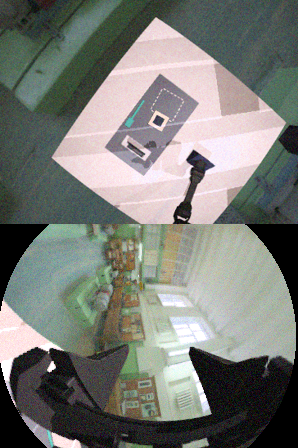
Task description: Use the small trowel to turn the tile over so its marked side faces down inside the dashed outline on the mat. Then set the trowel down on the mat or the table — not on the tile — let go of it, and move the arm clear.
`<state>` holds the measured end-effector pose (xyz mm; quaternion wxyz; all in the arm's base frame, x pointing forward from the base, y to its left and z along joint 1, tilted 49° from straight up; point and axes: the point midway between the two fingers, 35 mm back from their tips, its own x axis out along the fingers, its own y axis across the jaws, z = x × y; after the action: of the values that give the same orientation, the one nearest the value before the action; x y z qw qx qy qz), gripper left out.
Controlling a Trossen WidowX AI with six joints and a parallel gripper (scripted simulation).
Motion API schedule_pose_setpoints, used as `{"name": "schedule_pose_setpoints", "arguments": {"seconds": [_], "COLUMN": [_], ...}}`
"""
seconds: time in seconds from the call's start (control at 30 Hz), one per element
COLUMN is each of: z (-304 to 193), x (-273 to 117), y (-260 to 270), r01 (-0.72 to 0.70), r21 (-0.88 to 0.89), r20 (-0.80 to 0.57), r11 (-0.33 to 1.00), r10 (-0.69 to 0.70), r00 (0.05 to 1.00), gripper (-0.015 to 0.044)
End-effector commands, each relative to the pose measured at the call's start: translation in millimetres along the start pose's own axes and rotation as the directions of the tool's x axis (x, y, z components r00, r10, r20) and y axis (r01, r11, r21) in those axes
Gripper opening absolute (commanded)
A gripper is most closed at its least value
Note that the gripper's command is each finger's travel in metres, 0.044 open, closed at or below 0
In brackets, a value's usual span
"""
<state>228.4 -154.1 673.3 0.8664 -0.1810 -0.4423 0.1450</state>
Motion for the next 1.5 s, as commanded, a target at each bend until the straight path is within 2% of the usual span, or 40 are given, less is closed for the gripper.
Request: {"name": "schedule_pose_setpoints", "arguments": {"seconds": [0.0, 0.33, 0.67, 0.8, 1.23, 1.37, 1.47], "z": [0.0, 0.0, 0.0, 0.0, 0.0, 0.0, 0.0], "x": [0.0, 0.0, 0.0, 0.0, 0.0, 0.0, 0.0], "y": [0.0, -0.1, 0.0, 0.0, 0.0, 0.0, 0.0], "r01": [0.0, 0.0, 0.0, 0.0, 0.0, 0.0, 0.0], "r21": [0.0, 0.0, 0.0, 0.0, 0.0, 0.0, 0.0], "r20": [0.0, 0.0, 0.0, 0.0, 0.0, 0.0, 0.0], "r11": [1.0, 1.0, 1.0, 1.0, 1.0, 1.0, 1.0], "r10": [0.0, 0.0, 0.0, 0.0, 0.0, 0.0, 0.0], "r00": [1.0, 1.0, 1.0, 1.0, 1.0, 1.0, 1.0], "gripper": [0.0374, 0.0111, 0.01, 0.0, 0.0, 0.01, 0.01]}}
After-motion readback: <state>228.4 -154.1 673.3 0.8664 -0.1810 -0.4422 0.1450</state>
